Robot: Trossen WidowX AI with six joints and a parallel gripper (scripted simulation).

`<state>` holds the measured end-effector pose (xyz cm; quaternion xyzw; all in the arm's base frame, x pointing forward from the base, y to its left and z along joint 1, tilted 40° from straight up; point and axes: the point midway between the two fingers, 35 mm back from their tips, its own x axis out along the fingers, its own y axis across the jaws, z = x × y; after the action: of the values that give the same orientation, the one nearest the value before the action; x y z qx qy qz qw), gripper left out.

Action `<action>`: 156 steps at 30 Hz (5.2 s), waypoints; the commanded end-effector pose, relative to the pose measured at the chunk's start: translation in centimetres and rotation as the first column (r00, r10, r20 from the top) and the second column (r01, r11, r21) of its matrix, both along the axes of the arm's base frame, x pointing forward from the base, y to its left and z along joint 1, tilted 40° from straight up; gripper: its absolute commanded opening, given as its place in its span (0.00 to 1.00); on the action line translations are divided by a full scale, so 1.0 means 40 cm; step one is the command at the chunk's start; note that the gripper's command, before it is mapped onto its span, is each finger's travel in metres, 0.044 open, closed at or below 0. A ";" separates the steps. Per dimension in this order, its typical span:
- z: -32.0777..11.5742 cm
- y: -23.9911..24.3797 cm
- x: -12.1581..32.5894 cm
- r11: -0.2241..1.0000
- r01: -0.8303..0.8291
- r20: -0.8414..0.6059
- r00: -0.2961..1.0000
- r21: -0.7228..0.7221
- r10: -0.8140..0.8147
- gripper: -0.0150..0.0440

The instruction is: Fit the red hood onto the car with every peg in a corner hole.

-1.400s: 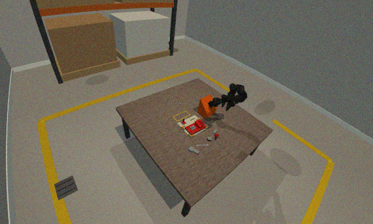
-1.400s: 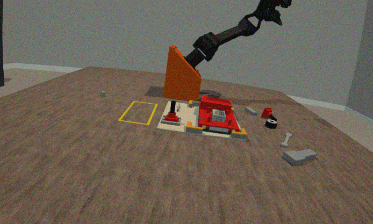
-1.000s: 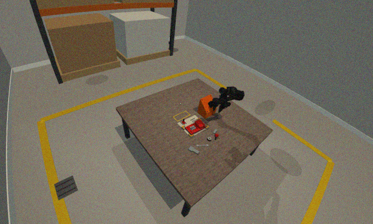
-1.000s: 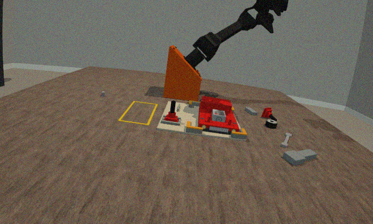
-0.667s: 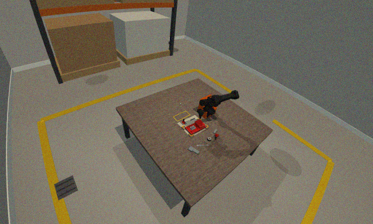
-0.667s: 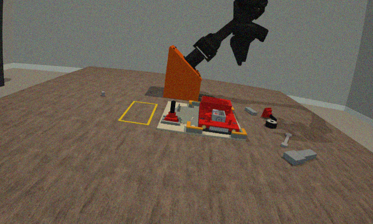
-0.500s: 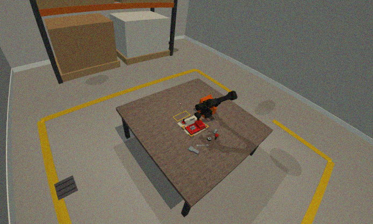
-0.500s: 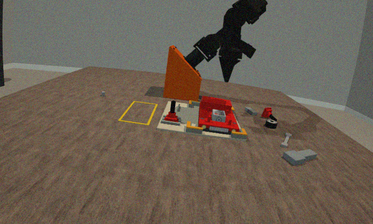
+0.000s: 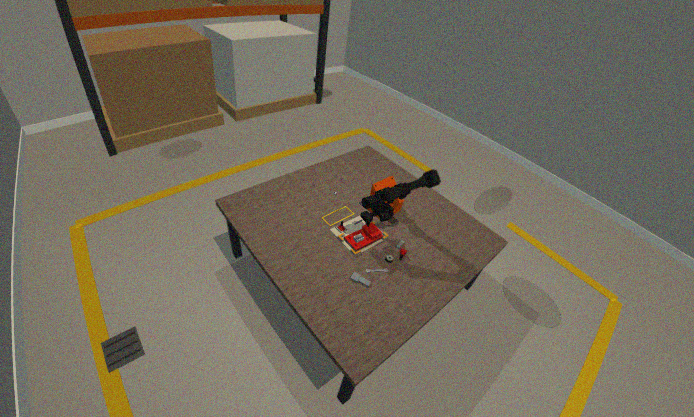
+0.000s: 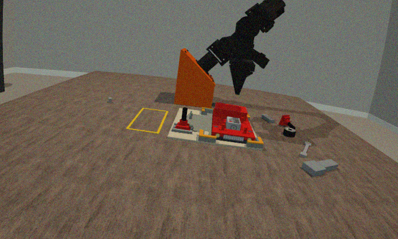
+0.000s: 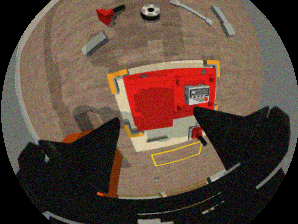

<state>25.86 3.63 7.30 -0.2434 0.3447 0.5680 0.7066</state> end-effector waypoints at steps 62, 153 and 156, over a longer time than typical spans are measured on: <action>-0.116 0.073 0.009 1.000 0.002 -0.008 1.000 -0.001 -0.002 1.00; 0.008 -0.041 0.092 0.884 0.467 -0.394 0.808 -0.026 -0.438 0.25; 0.008 -0.044 0.108 0.846 0.532 -0.449 0.745 -0.048 -0.494 0.25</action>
<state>29.50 2.04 7.61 -0.0134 0.5022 0.4345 0.7476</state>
